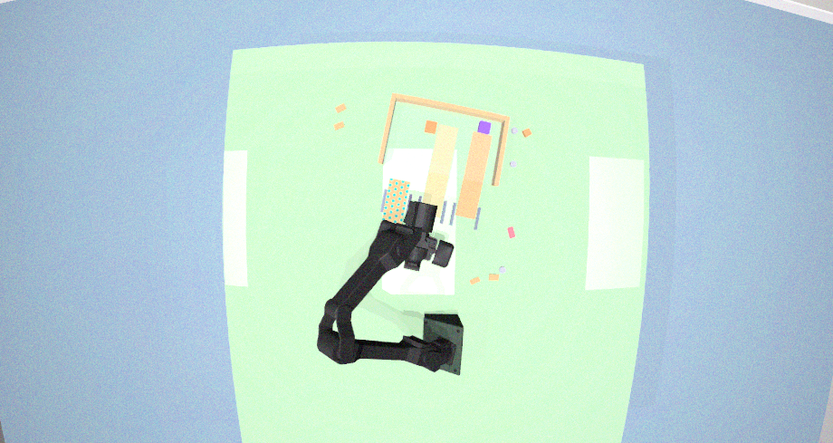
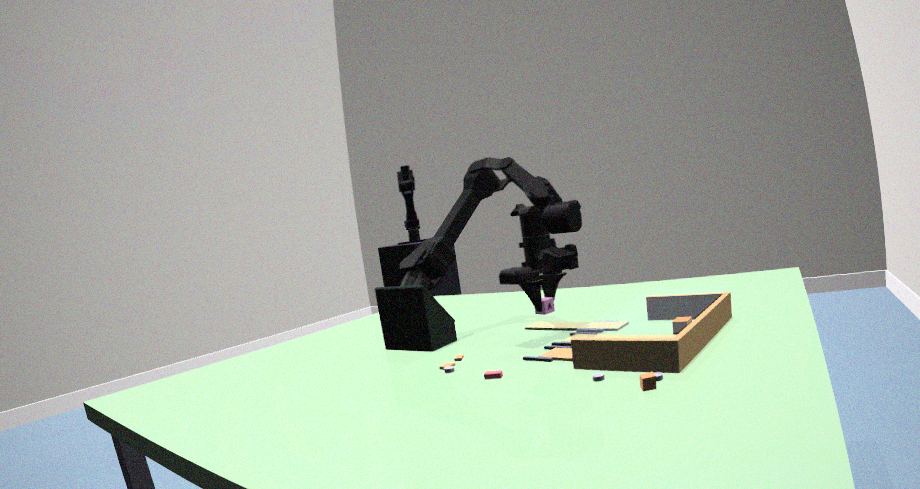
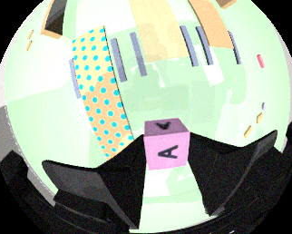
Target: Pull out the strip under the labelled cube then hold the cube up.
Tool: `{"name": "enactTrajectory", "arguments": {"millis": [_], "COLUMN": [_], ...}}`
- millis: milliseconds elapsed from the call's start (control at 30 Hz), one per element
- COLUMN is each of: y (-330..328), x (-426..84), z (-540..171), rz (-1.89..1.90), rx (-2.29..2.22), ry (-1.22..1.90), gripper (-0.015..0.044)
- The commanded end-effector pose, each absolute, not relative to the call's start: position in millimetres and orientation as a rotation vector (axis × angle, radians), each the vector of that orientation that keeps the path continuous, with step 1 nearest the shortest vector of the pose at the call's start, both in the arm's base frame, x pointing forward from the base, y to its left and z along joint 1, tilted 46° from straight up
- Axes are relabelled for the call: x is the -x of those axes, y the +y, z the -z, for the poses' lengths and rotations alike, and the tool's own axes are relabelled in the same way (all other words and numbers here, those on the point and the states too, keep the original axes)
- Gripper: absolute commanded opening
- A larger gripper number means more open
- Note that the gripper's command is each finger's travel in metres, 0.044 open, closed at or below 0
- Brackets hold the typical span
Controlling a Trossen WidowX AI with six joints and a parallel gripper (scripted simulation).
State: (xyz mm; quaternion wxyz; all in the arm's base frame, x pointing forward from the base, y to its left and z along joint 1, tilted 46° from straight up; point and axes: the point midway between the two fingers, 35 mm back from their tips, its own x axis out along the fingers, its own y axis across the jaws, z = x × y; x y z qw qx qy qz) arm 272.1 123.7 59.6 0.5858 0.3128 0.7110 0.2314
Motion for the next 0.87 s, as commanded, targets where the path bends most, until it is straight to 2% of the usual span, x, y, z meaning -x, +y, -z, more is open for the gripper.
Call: {"name": "enactTrajectory", "arguments": {"millis": [0, 833], "y": [113, 98], "x": [-273, -275], "z": [-68, -82], "rz": [-0.537, -0.537], "rx": [-0.727, -0.727], "ry": [1.653, 1.654], "gripper": [0.0, 0.0]}}
